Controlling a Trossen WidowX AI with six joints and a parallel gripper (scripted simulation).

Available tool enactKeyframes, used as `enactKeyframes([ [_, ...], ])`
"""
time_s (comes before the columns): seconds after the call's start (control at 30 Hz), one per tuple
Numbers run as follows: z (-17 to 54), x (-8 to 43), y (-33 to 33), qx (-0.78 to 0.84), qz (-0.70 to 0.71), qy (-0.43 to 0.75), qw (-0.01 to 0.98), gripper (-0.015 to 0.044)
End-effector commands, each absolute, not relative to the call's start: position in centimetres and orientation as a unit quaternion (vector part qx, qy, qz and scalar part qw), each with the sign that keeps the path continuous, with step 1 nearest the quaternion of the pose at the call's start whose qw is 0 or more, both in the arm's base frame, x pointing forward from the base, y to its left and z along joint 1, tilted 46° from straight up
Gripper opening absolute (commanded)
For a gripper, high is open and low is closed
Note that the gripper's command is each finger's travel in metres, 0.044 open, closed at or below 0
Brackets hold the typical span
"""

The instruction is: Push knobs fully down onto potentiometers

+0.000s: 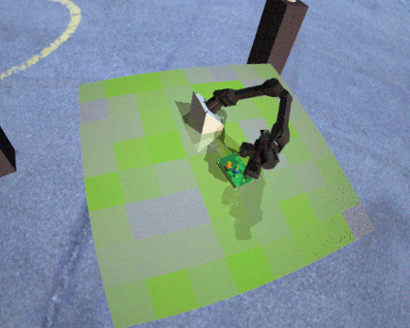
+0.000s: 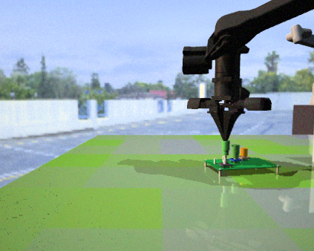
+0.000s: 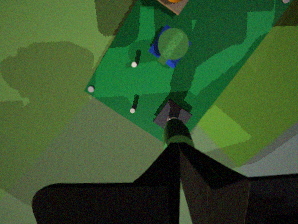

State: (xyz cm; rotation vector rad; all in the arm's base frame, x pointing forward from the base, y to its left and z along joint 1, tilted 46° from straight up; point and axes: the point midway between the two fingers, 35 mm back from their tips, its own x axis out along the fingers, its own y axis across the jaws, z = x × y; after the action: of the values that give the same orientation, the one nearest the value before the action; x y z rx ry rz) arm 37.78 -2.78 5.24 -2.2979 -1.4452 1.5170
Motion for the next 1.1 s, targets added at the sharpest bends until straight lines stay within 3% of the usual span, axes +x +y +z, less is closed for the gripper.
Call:
enactKeyframes([
  [0.0,5.06,37.76,-2.49,-0.738,0.487,-0.466,0.018,0.0],
  [1.07,4.53,37.83,-1.94,-0.738,0.487,-0.466,0.018,0.0],
])
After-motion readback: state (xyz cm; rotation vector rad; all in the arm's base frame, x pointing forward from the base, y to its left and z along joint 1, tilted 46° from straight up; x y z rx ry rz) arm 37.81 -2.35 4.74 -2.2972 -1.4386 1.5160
